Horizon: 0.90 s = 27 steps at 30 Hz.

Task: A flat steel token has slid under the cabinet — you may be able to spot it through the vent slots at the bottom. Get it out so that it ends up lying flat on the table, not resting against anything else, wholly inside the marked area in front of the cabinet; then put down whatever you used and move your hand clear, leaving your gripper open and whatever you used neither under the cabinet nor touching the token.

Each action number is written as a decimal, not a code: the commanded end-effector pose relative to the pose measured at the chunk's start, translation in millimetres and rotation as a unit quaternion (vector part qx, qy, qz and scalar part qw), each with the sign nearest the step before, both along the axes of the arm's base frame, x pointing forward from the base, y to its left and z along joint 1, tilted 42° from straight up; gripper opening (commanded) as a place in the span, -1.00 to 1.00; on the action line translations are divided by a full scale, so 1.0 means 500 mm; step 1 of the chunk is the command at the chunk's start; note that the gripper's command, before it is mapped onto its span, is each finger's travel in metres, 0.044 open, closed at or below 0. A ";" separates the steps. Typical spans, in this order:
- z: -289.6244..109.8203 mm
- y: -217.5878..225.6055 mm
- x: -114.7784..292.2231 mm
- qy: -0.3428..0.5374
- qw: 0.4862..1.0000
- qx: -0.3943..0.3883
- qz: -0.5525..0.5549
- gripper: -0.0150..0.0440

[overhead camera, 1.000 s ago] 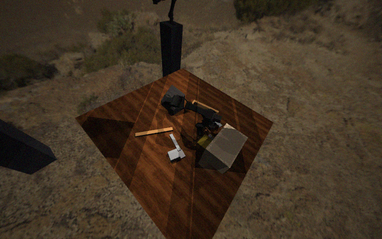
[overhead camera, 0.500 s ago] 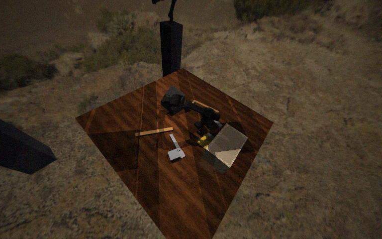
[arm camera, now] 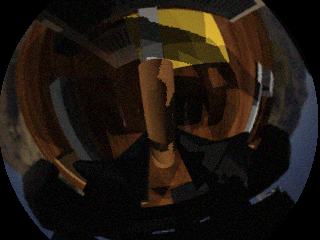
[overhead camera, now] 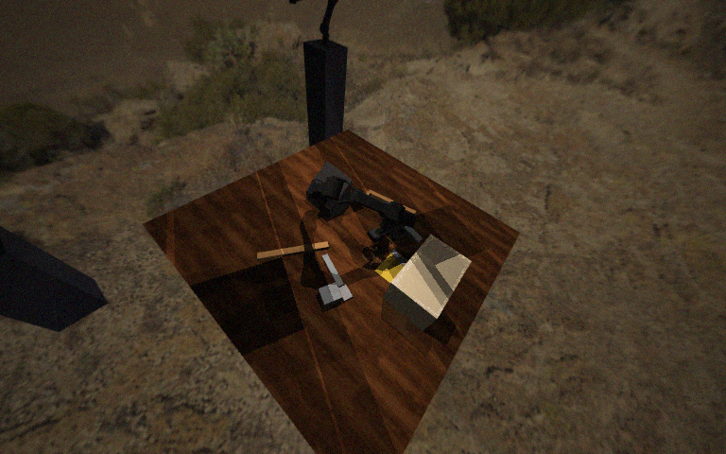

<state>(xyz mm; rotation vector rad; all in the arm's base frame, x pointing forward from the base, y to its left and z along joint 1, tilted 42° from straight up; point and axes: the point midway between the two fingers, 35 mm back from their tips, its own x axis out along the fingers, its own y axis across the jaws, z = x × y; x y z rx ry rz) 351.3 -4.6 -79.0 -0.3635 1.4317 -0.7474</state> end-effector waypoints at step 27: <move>-0.015 0.018 -0.076 0.003 1.000 -0.001 0.000 -0.49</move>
